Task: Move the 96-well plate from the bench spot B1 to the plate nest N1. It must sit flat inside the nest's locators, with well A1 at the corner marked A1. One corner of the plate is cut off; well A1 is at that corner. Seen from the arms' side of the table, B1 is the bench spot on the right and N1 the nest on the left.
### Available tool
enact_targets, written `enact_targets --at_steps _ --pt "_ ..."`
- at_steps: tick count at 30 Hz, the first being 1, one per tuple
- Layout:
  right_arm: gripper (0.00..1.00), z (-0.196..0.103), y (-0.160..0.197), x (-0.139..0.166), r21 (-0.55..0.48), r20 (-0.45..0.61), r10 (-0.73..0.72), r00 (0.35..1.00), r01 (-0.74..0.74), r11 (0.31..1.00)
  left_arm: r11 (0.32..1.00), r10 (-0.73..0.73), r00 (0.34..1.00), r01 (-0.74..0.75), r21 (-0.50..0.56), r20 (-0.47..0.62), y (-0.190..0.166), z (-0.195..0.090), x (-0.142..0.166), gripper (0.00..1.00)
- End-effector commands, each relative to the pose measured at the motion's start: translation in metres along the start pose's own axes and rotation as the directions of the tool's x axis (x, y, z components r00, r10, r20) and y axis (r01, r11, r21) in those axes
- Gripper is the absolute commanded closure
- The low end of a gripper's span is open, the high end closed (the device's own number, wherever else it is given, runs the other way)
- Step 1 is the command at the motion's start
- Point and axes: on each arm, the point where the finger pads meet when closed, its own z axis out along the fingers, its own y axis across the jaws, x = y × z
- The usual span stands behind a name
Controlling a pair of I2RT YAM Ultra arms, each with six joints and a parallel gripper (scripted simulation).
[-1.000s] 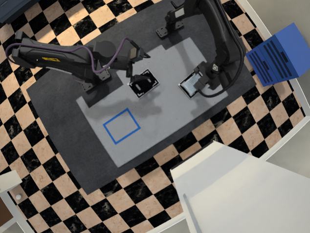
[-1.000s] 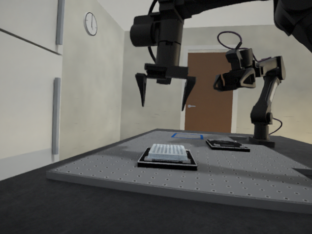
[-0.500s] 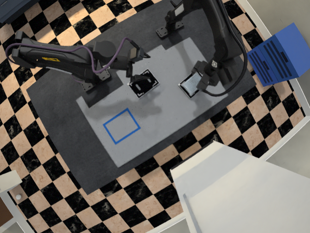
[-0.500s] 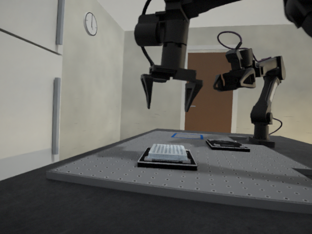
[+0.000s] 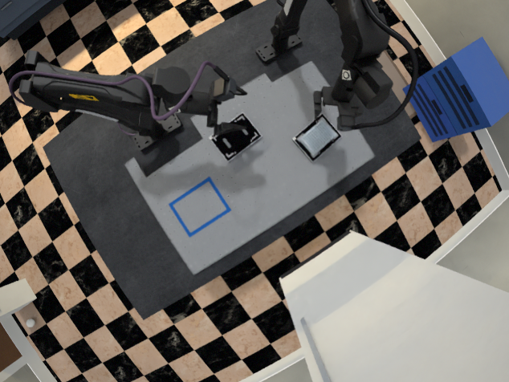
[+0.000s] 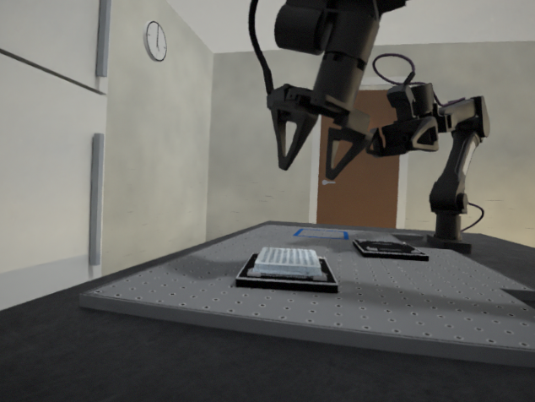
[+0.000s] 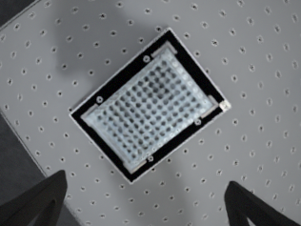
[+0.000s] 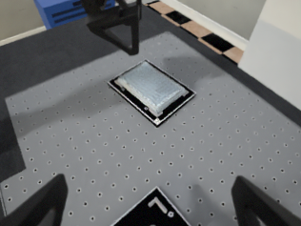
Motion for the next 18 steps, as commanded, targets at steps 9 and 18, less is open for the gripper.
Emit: enact_targets --at_steps 9,18 --pt "0.0 -0.004 0.001 -0.011 0.001 0.034 -0.002 0.999 0.002 1.0 0.95 -0.281 0.946 0.298 -0.089 0.164 -0.005 -0.016 0.006 0.0" --pt "0.0 -0.004 0.001 -0.011 0.001 0.034 -0.002 0.999 0.002 1.0 0.955 -0.271 0.951 0.285 -0.078 0.148 -0.011 -0.015 0.012 0.0"
